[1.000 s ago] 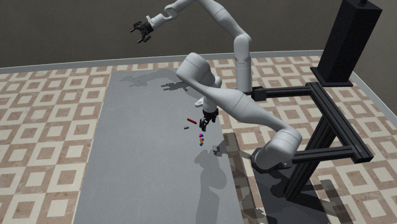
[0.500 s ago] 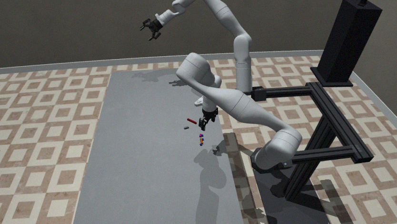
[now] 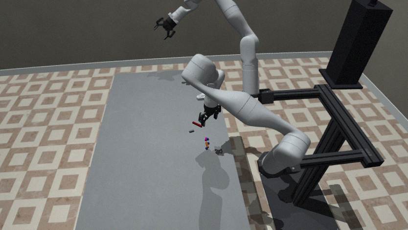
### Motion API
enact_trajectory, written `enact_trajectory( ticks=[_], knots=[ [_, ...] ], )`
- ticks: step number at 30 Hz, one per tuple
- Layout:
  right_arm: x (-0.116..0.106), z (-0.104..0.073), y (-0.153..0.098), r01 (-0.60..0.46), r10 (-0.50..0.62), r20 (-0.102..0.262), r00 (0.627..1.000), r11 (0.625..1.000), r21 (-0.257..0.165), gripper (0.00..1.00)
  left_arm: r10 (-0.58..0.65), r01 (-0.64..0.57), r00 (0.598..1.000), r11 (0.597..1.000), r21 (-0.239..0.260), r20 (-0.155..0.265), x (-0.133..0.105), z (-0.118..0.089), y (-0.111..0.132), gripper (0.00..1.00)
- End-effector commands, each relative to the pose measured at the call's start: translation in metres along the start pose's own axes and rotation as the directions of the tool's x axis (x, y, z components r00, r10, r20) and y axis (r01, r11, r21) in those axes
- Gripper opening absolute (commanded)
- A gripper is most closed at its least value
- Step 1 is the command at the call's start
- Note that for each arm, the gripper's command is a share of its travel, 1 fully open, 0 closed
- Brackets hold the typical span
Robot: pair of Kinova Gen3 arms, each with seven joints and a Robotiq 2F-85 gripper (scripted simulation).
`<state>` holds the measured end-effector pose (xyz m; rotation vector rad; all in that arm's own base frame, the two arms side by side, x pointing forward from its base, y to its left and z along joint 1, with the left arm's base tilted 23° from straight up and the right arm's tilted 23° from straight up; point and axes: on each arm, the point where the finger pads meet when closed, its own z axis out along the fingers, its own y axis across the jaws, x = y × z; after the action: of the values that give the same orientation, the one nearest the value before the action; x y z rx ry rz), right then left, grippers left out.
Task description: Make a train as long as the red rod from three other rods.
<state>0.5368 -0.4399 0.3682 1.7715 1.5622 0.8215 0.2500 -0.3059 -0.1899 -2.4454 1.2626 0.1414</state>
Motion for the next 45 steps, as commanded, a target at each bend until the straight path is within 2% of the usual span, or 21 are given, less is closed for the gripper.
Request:
enact_trajectory(
  ticks=[1,2,3,8,17,19,20,32,34,36,37,45],
  knots=[
    [-0.006,-0.011,-0.006,0.019,-0.020,0.015,1.000,1.000,0.015,1.000,0.068,-0.068,0.998,0.998,0.006,0.000,0.017,-0.011,0.000,1.000],
    [-0.006,-0.011,-0.006,0.019,-0.020,0.015,1.000,1.000,0.015,1.000,0.068,-0.068,0.998,0.998,0.006,0.000,0.017,-0.011,0.000,1.000],
    [-0.012,-0.022,-0.014,0.036,-0.037,0.030,0.999,0.999,0.033,1.000,0.089,-0.089,0.996,0.996,0.008,-0.002,0.022,-0.014,0.000,1.000],
    [-0.022,-0.040,-0.027,0.062,-0.066,0.053,0.996,0.996,0.064,1.000,0.203,-0.203,0.979,0.979,0.015,-0.004,0.047,-0.034,0.000,1.000],
    [-0.040,-0.077,-0.054,0.107,-0.120,0.094,0.988,0.985,0.132,1.000,0.394,-0.394,0.919,0.919,0.005,0.007,0.082,-0.072,0.000,1.000],
    [-0.040,-0.077,-0.054,0.107,-0.120,0.094,0.988,0.985,0.132,1.000,0.394,-0.394,0.919,0.919,0.005,0.007,0.082,-0.072,0.000,1.000],
    [-0.045,-0.088,-0.062,0.119,-0.136,0.105,0.985,0.981,0.153,1.000,0.412,-0.412,0.911,0.911,0.003,0.008,0.084,-0.075,0.000,1.000],
    [-0.063,-0.137,-0.098,0.158,-0.198,0.146,0.969,0.956,0.248,1.000,0.555,-0.554,0.832,0.832,-0.034,0.016,0.102,-0.107,-0.001,1.000],
    [-0.065,-0.145,-0.104,0.163,-0.208,0.152,0.966,0.951,0.264,1.000,0.564,-0.564,0.825,0.825,-0.037,0.016,0.103,-0.109,-0.001,1.000],
    [-0.065,-0.145,-0.104,0.163,-0.208,0.152,0.966,0.951,0.264,1.000,0.564,-0.564,0.825,0.825,-0.037,0.016,0.103,-0.109,-0.001,1.000],
    [-0.069,-0.157,-0.113,0.169,-0.221,0.160,0.962,0.943,0.287,1.000,0.568,-0.567,0.823,0.823,-0.039,0.017,0.104,-0.110,-0.001,1.000],
    [-0.076,-0.189,-0.136,0.181,-0.255,0.177,0.951,0.919,0.350,1.000,0.576,-0.575,0.817,0.817,-0.041,0.017,0.105,-0.112,-0.001,1.000]
  ],
)
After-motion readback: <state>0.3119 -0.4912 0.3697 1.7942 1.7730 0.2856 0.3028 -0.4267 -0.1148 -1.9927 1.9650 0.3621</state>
